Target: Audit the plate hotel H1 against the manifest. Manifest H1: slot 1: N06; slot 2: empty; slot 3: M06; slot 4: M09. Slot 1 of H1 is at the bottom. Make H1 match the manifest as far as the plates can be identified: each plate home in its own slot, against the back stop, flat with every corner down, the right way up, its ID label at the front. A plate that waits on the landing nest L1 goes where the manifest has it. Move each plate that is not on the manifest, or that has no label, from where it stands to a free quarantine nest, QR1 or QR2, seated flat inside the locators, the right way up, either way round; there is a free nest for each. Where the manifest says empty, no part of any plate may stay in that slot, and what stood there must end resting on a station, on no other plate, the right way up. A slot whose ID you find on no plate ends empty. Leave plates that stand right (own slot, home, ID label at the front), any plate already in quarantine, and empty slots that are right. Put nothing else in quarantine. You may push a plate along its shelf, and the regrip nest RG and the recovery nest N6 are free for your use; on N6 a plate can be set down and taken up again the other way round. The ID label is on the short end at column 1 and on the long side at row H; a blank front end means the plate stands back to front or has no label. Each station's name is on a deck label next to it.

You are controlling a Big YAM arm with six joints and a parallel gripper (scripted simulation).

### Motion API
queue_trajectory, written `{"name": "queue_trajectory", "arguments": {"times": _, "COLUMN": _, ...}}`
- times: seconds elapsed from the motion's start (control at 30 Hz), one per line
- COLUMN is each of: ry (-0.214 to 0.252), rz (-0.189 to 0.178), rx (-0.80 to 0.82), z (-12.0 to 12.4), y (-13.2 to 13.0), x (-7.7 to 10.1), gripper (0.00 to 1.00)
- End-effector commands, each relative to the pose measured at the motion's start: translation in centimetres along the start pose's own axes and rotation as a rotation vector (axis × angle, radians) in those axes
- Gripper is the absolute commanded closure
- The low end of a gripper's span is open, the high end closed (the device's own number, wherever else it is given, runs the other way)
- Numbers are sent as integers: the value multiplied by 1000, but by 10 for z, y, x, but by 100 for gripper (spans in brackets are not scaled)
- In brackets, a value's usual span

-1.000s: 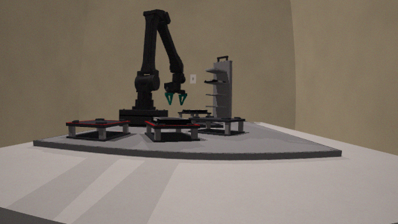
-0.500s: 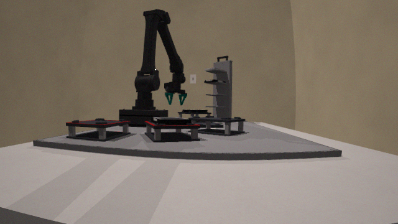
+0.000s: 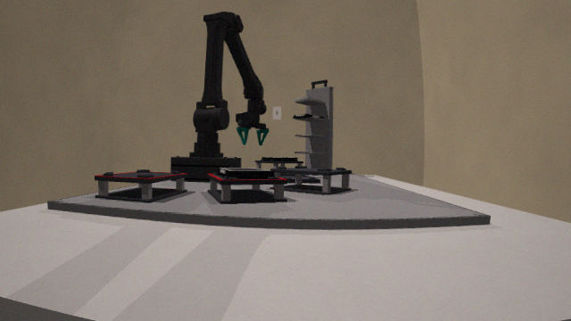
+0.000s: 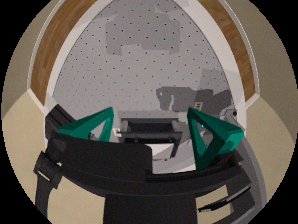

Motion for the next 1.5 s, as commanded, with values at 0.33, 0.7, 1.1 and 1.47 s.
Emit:
{"name": "queue_trajectory", "arguments": {"times": 0.33, "ry": -13, "rz": 29, "rx": 14, "z": -10, "y": -17, "x": 31, "gripper": 0}}
{"name": "queue_trajectory", "arguments": {"times": 0.7, "ry": -24, "rz": 51, "rx": 14, "z": -10, "y": -17, "x": 70, "gripper": 0}}
{"name": "queue_trajectory", "arguments": {"times": 1.1, "ry": -32, "rz": 66, "rx": 14, "z": -10, "y": -15, "x": 104, "gripper": 0}}
{"name": "queue_trajectory", "arguments": {"times": 1.47, "ry": -17, "rz": 36, "rx": 14, "z": -10, "y": -16, "x": 115, "gripper": 0}}
Point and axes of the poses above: the point where the finger pads meet when closed, its own x axis back along the fingers, its own y axis across the jaws, z = x × y, the point moved 2 cm from there along x, back along the fingers, and after that the axes turned 1 degree about x, right-handed, at the moved point
